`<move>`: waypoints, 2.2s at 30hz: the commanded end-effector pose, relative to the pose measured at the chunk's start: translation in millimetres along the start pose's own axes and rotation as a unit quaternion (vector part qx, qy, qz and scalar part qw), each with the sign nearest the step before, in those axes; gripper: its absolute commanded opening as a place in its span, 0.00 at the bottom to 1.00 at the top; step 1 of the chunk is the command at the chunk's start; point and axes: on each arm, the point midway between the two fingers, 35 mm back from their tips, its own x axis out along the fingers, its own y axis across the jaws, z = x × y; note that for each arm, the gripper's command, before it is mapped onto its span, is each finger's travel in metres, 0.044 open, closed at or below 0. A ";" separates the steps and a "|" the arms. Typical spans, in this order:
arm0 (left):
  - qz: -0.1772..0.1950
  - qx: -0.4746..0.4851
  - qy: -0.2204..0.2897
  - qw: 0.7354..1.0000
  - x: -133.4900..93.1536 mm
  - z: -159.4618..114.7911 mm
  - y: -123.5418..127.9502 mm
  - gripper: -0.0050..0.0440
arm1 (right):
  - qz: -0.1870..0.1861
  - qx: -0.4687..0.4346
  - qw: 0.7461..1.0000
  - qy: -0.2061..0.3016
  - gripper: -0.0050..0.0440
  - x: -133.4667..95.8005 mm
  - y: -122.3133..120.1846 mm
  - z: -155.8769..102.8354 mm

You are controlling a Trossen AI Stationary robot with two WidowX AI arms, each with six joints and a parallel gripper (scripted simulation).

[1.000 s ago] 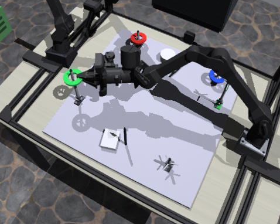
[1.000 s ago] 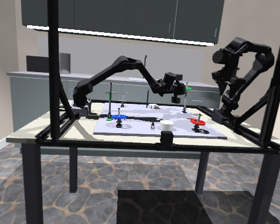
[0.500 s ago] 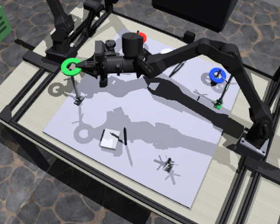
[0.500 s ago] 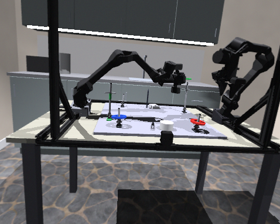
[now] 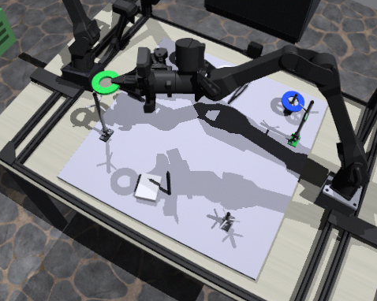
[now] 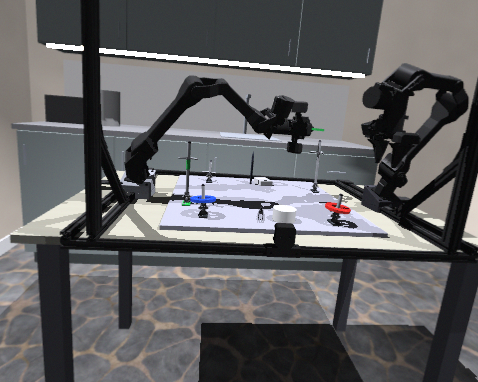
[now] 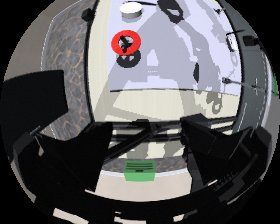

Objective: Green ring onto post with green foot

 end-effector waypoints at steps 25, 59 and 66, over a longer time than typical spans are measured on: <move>-0.003 -0.001 -0.101 0.995 -93.8 -7.8 42.4 0.10 | 0.001 0.002 1.000 0.001 0.92 0.1 0.0 -0.6; 0.009 0.004 -0.232 0.973 -227.5 -18.0 45.6 0.10 | 0.001 0.002 1.000 0.001 0.92 0.1 0.0 -0.6; 0.010 0.006 -0.243 0.970 -238.8 -18.8 43.0 0.10 | 0.006 0.018 1.000 -0.010 0.92 1.9 -0.8 6.5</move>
